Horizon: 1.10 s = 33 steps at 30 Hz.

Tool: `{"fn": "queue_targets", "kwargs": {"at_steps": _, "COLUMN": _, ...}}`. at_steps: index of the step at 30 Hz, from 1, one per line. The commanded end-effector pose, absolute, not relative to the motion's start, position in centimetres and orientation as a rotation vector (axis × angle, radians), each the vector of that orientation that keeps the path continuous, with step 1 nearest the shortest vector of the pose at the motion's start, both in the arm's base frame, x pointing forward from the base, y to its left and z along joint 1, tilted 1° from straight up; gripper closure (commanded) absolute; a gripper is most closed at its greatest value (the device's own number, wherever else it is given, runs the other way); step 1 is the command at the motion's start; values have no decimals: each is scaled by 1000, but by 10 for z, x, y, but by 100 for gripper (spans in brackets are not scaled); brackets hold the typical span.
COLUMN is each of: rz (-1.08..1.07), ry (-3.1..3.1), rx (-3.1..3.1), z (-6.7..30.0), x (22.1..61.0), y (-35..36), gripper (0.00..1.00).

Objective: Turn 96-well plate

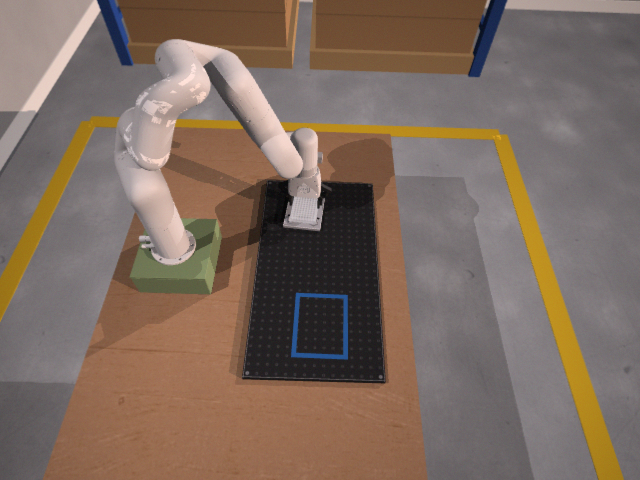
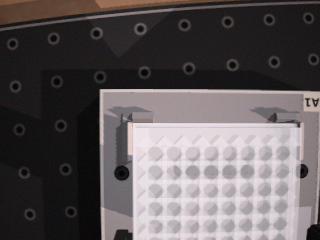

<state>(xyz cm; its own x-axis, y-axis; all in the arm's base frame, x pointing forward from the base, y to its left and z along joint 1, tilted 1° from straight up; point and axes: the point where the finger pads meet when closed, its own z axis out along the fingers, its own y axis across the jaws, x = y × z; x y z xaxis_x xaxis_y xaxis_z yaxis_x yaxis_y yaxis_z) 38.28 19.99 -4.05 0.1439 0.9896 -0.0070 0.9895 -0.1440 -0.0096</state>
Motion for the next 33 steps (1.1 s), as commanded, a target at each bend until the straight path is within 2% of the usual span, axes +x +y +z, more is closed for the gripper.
{"fn": "queue_targets", "kwargs": {"at_steps": 1, "rz": 12, "ry": -2051, "rx": -2371, "z": -41, "x": 384, "y": 201, "gripper": 0}}
{"fn": "queue_targets", "kwargs": {"at_steps": 33, "rz": 12, "ry": -2051, "rx": -2371, "z": -52, "x": 384, "y": 201, "gripper": 0}}
